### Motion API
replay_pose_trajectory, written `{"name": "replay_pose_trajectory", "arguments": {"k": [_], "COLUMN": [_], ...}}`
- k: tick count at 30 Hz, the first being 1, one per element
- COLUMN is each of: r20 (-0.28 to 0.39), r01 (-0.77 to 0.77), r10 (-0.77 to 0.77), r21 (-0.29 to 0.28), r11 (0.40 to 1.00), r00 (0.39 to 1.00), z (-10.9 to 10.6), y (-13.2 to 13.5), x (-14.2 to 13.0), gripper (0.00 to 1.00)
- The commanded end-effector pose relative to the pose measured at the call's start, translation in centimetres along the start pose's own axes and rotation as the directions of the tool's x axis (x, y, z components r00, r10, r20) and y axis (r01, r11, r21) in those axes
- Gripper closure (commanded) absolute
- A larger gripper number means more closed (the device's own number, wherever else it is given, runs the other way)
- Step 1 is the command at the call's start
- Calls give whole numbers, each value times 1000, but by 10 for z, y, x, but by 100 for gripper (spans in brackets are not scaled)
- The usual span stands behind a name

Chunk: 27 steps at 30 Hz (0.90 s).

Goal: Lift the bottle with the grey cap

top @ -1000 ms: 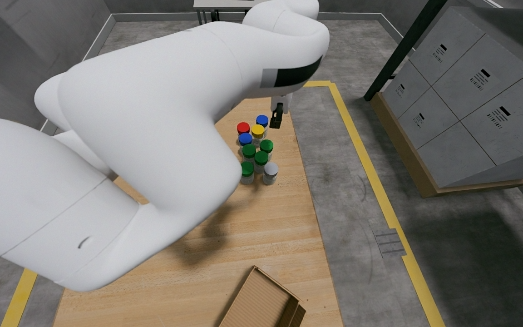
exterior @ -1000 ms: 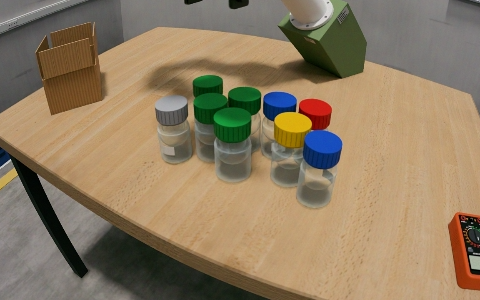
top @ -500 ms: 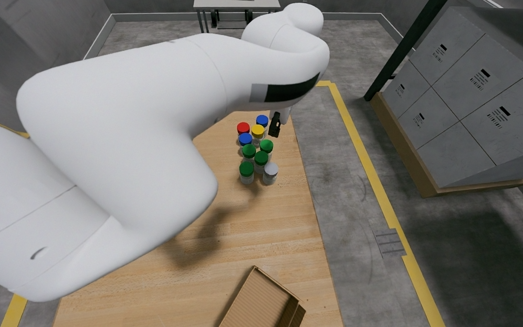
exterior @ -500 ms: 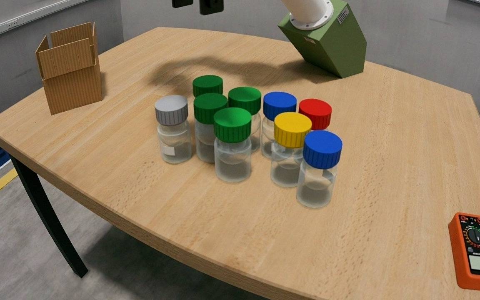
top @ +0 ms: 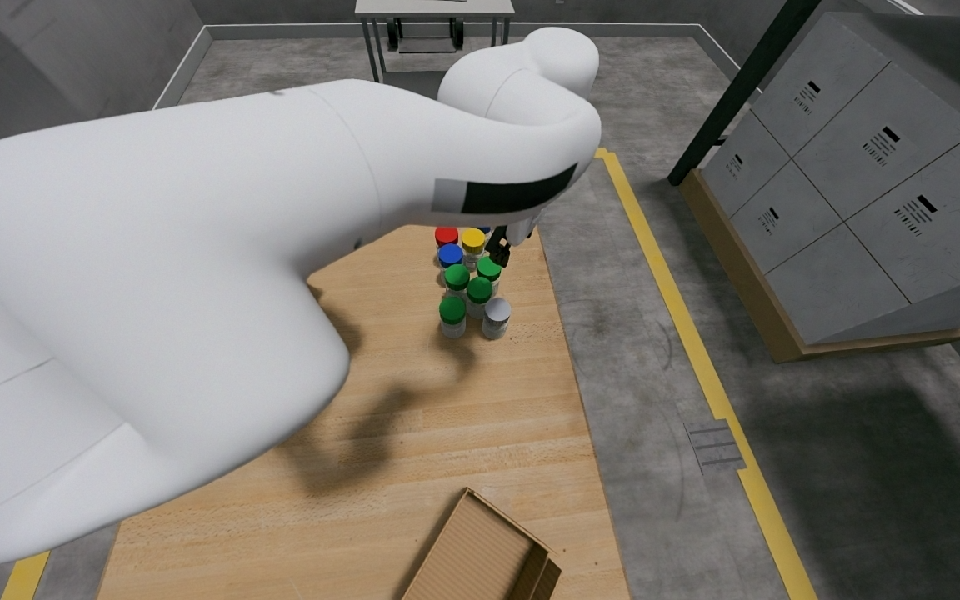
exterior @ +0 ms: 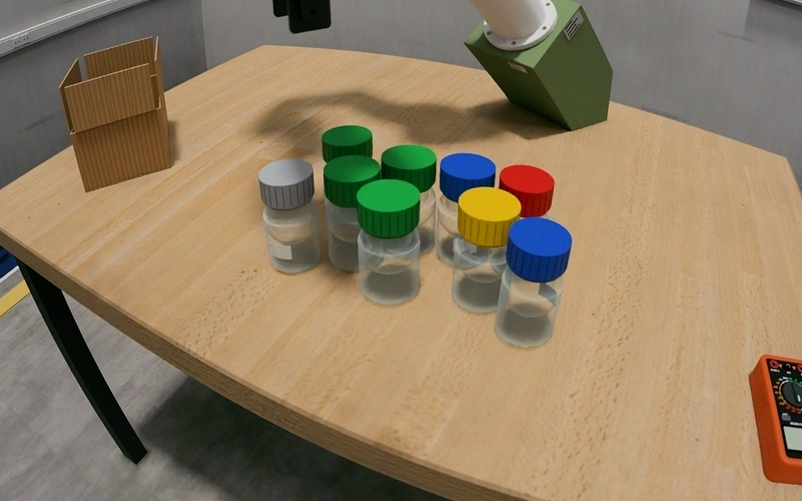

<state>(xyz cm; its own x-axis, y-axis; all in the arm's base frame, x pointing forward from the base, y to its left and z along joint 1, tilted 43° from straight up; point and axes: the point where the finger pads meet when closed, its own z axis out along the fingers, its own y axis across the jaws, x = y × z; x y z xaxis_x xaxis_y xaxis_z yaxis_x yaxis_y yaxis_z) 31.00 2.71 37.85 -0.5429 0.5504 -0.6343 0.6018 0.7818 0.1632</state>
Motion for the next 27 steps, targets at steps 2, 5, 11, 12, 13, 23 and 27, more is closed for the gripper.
{"name": "replay_pose_trajectory", "arguments": {"k": [2,5,11,12,13,23,27], "r20": [4,5,9,9,10,15,17], "r01": [-82,-118,-242,-260,-277,-443,-492], "r10": [82,118,242,260,277,444,492], "r21": [-4,-5,-9,-10,-11,-19,-23], "r11": [997,993,970,966,961,896,870], "r00": [997,993,970,966,961,896,870], "z": [0,1,3,3,4,6,6], "y": [-6,-9,-19,-20,-22,-36,-41], "x": [-6,-8,-16,-17,-18,-29,-32], "gripper": [21,21,21,21,21,21,21]}}
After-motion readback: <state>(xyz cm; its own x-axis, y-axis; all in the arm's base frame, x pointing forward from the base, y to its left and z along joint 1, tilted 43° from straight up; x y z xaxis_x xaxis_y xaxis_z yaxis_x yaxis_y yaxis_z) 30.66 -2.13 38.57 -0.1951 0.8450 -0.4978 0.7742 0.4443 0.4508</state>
